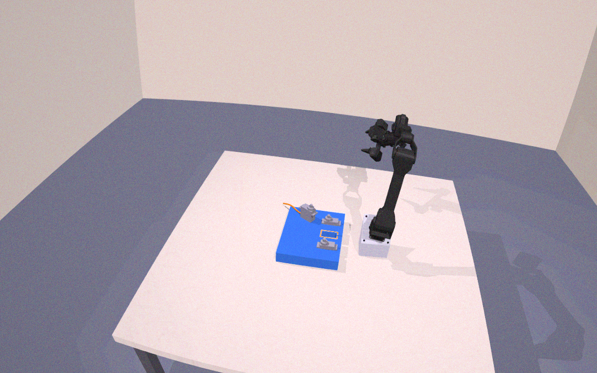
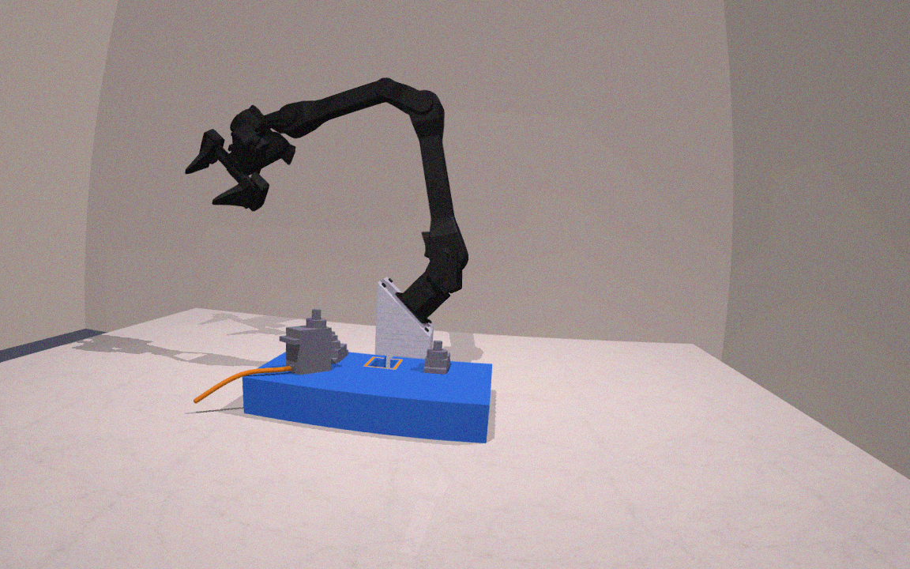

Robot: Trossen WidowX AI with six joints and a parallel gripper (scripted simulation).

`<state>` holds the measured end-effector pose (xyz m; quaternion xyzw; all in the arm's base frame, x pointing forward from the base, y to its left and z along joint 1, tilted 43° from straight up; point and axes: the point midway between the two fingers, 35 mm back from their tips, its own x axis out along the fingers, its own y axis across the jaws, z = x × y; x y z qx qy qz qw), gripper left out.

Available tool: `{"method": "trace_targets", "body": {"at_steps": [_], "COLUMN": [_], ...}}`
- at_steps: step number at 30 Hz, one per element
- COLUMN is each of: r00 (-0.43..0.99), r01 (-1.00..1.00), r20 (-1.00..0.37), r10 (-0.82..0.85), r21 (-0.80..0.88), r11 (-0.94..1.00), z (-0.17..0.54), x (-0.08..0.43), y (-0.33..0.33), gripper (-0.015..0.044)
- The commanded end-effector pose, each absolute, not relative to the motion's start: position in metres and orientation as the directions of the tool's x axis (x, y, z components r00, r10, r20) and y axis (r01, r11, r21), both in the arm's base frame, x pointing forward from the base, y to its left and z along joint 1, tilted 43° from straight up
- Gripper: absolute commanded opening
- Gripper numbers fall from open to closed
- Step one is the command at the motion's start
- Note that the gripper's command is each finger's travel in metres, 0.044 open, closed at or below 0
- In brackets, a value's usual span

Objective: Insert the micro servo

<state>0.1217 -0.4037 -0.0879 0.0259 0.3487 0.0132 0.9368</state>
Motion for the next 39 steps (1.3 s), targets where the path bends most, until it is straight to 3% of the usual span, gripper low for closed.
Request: {"method": "trace_targets", "body": {"at_steps": [1,22,39], "r00": [0.729,0.388,-0.041], "r01": [-0.018,0.113,0.417], "r20": [-0.673,-0.747,-0.749], "r10": [0.125,0.54,0.662], "r21": [0.164,0.621,0.589], "r11": [0.986,0.776,0.692], "z": [-0.084,-0.059,-0.027], "x": [0.151,0.283,0.321], "y": [-0.386,-0.242,-0.104], "gripper": [0.044,0.044,0.044]}}
